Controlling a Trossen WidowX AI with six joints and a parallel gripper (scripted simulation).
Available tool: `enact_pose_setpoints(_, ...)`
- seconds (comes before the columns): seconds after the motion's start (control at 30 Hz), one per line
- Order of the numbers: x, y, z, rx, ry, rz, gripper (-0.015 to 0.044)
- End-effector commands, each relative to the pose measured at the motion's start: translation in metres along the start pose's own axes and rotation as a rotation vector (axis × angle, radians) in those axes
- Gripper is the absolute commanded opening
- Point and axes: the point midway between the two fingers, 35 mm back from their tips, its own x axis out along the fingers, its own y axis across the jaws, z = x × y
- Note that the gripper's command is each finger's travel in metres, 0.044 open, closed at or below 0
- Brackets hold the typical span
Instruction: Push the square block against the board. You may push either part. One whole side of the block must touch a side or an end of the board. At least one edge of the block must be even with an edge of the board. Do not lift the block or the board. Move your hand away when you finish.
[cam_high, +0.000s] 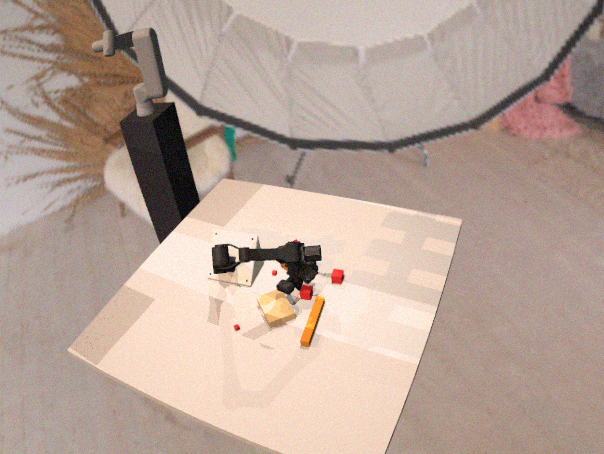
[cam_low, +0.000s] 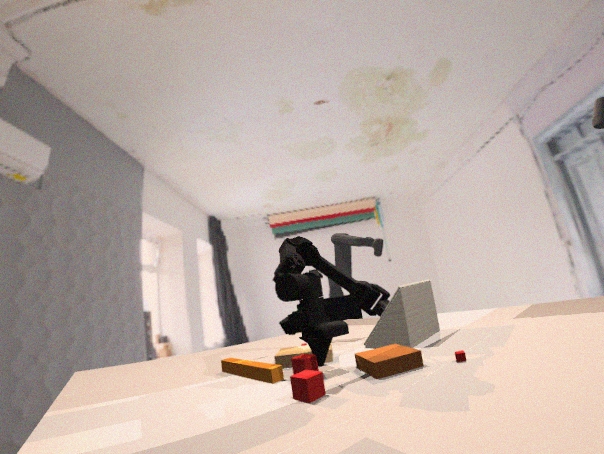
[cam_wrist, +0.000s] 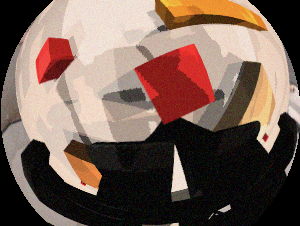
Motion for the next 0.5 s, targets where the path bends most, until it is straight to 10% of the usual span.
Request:
enact_pose_setpoints(0.0,0.003,0.001,0.003,-0.013,0.007,-0.008,0.0000)
enact_pose_setpoints(0.47,0.003,0.000,0.020,-0.012,0.006,-0.009,0.0000)
